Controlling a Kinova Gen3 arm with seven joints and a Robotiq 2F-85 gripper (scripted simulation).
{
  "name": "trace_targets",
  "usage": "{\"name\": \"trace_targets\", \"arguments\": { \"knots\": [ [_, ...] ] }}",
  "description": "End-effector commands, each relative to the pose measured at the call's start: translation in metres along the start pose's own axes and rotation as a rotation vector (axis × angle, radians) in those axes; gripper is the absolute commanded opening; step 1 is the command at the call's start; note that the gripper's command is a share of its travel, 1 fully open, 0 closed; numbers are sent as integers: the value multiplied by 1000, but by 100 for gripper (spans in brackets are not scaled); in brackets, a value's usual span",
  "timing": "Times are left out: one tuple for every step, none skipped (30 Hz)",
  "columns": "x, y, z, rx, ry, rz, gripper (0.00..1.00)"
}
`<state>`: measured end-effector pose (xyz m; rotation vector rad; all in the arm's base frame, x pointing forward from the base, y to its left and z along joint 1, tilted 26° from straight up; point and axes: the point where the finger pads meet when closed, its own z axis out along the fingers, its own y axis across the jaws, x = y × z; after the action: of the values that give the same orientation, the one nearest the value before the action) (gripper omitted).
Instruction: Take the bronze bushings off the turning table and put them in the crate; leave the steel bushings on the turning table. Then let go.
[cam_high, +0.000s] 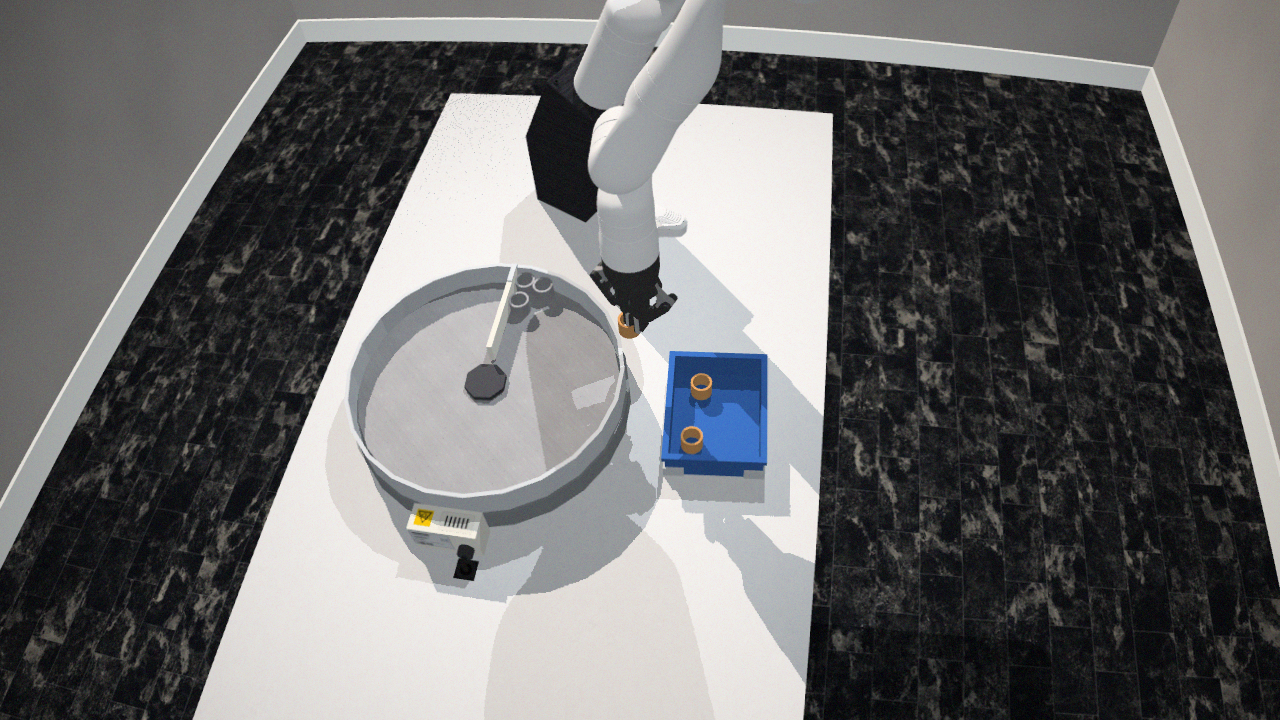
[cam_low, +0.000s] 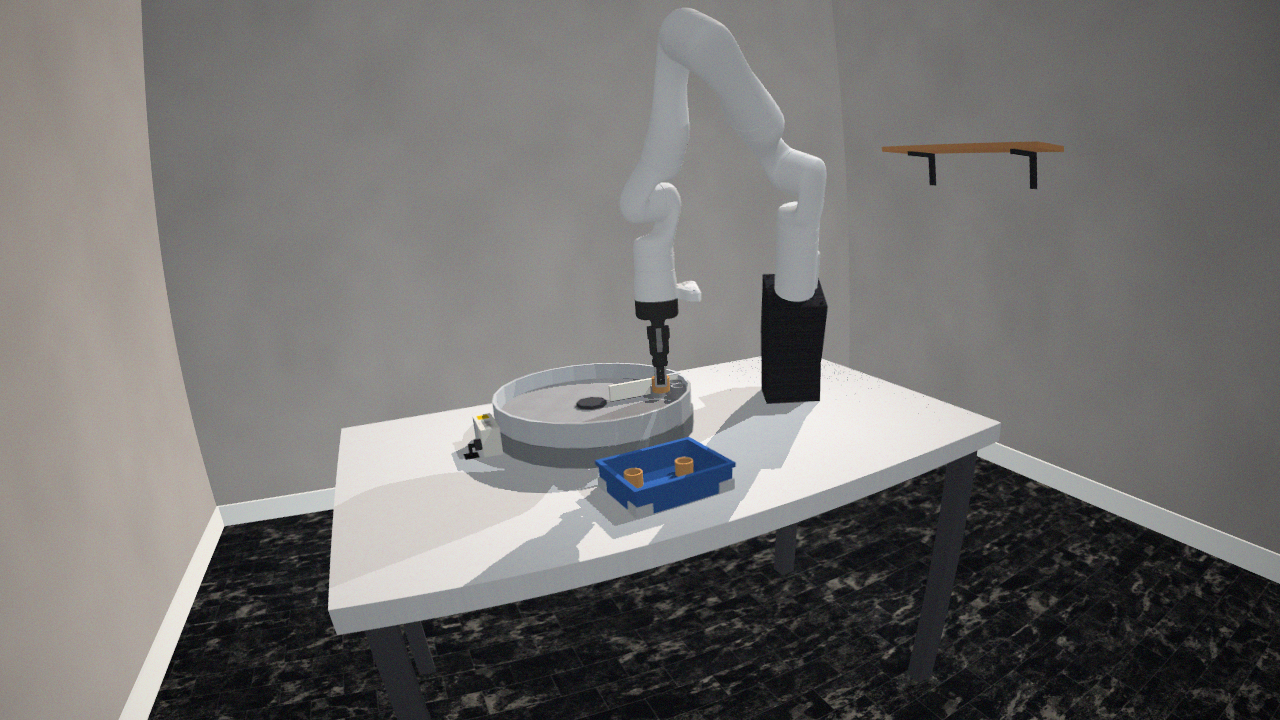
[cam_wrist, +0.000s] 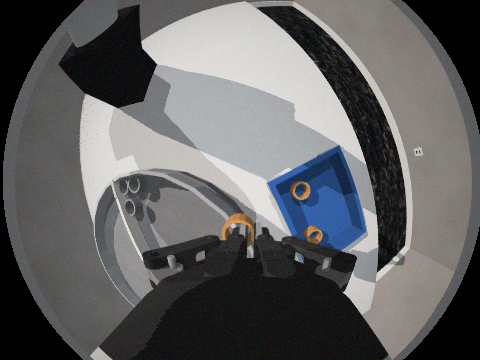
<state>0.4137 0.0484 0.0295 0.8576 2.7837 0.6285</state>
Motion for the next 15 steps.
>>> {"name": "trace_targets", "arguments": {
  "knots": [
    [-1, 2, -1, -3, -3, -4, 0],
    [-1, 2, -1, -3, -3, -4, 0],
    [-1, 2, -1, -3, -3, -4, 0],
    [-1, 2, -1, -3, -3, -4, 0],
    [-1, 12, -1, -2, -2, -3, 0],
    [-1, 23, -1, -2, -2, -3, 0],
    [-2, 34, -1, -2, -2, -3, 0],
    [-2, 45, -1, -2, -2, -3, 0],
    [-3, 56, -1, -2, -2, -3, 0],
    [-3, 56, -1, -2, -2, -3, 0],
    [-3, 56, -1, -2, -2, -3, 0],
    [-3, 56, -1, -2, -2, -3, 0],
    [-3, 56, -1, -2, -2, -3, 0],
    [-3, 56, -1, -2, -2, -3, 0],
    [-3, 56, -1, -2, -2, -3, 0]
  ]
}}
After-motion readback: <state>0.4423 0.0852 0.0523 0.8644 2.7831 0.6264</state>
